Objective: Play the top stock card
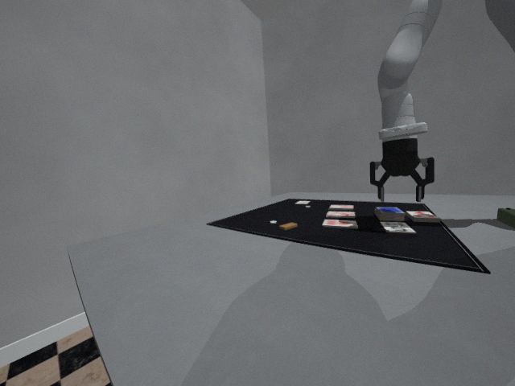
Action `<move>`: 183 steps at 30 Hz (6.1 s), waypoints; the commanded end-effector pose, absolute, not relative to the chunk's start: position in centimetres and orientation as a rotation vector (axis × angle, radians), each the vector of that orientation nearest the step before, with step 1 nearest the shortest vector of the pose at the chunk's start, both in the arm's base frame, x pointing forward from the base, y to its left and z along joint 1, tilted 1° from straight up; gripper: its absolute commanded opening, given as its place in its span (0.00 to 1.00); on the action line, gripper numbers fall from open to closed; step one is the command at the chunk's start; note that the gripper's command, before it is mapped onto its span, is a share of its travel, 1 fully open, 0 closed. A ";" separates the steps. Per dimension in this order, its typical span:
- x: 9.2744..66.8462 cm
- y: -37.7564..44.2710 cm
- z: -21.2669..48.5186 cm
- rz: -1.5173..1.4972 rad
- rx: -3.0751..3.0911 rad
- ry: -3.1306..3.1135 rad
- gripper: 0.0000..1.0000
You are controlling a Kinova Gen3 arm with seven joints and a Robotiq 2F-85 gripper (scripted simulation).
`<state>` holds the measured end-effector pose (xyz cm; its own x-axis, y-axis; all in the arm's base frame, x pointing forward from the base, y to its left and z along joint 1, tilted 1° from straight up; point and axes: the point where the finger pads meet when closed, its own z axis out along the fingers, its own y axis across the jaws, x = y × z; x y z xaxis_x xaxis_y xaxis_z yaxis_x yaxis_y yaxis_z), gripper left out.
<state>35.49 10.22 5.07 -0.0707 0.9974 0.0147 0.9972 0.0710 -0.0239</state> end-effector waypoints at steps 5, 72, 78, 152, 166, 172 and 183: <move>35.8 10.1 5.3 -0.009 -2.048 -2.350 0.85; 36.0 10.2 -0.1 -0.020 -1.979 -2.413 0.85; 36.0 10.2 -0.1 -0.020 -1.979 -2.413 0.85; 36.0 10.3 -1.1 -0.020 -1.979 -2.413 0.85; 36.0 10.3 -1.4 -0.020 -1.979 -2.413 0.85; 36.0 10.3 -1.4 -0.020 -1.979 -2.413 0.85; 36.0 10.3 -1.4 -0.020 -1.979 -2.413 0.85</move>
<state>35.96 10.26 -1.44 -0.1958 0.9804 0.0242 0.9806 0.1959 -0.0046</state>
